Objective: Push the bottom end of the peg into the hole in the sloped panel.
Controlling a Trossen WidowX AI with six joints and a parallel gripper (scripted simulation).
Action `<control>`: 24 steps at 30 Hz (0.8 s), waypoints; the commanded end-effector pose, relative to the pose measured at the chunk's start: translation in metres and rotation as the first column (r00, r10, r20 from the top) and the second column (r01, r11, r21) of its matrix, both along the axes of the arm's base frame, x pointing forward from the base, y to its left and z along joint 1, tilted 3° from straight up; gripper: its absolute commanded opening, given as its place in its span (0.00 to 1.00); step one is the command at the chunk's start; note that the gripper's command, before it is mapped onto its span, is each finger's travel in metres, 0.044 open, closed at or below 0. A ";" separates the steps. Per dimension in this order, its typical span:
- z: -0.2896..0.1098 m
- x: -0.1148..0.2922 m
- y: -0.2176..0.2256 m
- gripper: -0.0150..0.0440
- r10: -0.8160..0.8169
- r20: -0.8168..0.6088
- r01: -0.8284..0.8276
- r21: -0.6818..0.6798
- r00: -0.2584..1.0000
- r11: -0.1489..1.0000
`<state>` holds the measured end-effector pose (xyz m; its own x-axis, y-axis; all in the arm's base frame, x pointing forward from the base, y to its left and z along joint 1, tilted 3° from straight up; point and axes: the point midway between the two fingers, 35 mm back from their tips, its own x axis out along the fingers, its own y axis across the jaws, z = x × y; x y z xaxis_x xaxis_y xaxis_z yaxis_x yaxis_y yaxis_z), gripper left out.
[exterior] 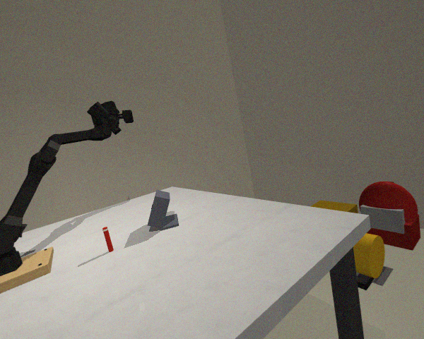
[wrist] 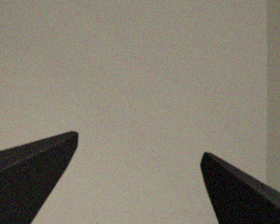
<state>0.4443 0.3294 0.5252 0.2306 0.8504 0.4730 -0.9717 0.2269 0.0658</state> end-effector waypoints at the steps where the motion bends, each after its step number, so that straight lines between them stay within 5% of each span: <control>1: -0.001 0.001 -0.001 0.98 -0.004 -0.003 0.004 -0.002 1.000 1.000; 24: -0.123 0.105 -0.129 1.00 -0.480 -0.395 0.364 -0.333 0.784 0.870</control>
<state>0.5418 0.2186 0.4231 0.6864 0.7201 0.1016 -0.7036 0.6221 0.3435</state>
